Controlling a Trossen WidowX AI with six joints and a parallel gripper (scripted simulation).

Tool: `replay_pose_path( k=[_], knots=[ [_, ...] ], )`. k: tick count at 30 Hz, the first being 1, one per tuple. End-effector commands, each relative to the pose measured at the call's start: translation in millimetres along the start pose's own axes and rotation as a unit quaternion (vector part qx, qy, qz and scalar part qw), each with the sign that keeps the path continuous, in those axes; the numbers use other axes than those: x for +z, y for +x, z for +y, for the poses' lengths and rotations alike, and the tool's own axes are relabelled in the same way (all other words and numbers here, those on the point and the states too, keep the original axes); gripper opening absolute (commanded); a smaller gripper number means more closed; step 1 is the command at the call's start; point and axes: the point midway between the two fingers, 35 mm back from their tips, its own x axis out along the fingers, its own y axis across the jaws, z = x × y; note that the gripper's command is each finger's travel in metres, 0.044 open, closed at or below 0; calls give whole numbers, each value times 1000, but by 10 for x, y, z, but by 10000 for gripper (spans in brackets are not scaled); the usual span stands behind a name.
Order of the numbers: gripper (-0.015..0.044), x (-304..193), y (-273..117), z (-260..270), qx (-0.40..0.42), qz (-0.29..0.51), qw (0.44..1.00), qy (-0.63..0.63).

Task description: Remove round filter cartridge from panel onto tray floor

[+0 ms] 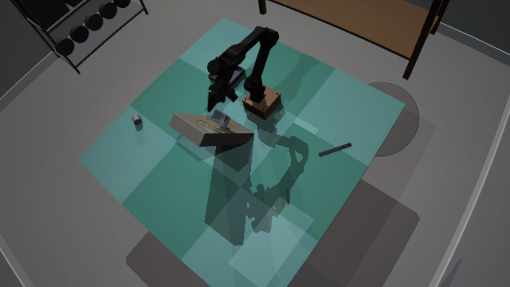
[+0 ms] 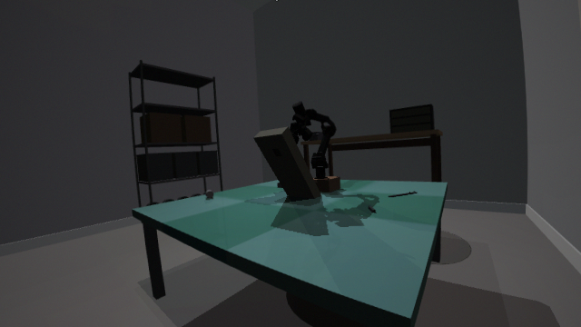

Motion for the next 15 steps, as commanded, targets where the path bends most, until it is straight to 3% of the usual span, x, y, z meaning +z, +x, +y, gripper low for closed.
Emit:
replay_pose_path(
  k=[1,15],
  knots=[
    [100,1,77,13,4,0,1000,3],
    [100,-4,302,8,3,0,1000,3]
  ],
)
